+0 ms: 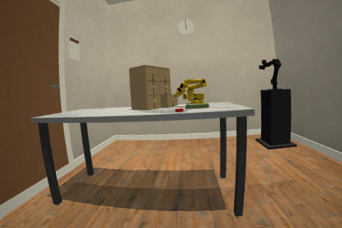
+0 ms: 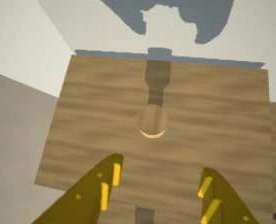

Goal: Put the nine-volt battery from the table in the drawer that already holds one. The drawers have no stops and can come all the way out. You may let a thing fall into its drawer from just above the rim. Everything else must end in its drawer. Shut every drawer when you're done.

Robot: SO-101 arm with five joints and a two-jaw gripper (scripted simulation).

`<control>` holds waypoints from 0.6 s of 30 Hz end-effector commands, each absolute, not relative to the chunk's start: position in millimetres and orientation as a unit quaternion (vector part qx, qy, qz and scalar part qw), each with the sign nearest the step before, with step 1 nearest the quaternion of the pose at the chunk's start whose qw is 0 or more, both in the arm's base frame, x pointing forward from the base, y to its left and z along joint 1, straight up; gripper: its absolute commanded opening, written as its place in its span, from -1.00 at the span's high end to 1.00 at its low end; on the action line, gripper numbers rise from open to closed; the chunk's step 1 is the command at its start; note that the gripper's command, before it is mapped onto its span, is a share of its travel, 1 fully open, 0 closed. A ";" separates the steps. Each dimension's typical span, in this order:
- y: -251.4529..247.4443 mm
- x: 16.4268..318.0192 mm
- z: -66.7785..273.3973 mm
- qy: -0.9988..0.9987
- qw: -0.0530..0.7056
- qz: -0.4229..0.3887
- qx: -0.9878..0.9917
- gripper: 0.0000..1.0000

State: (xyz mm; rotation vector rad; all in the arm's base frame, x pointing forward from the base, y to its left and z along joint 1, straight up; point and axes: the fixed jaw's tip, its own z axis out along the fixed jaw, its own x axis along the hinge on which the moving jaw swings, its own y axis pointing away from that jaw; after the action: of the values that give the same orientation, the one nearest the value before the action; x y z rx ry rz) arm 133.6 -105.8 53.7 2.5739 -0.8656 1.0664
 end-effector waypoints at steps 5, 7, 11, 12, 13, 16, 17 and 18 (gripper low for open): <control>-103.7 127.7 58.3 -0.302 0.115 0.372 0.870 0.57; -103.7 127.7 58.3 -0.302 0.115 0.372 0.870 0.57; -101.5 124.9 66.0 -0.305 0.108 0.350 0.879 0.57; -100.8 124.0 68.5 -0.307 0.105 0.343 0.882 0.57; -100.2 123.2 71.1 -0.308 0.103 0.336 0.884 0.57; -98.4 121.0 78.7 -0.311 0.096 0.315 0.892 0.57; -97.9 120.4 81.2 -0.312 0.093 0.307 0.894 0.57; -97.4 119.8 83.7 -0.313 0.091 0.300 0.896 0.57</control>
State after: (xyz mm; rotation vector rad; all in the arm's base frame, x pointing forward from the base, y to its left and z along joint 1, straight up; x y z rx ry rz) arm 124.3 -99.1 75.4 2.6274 -0.8895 0.9734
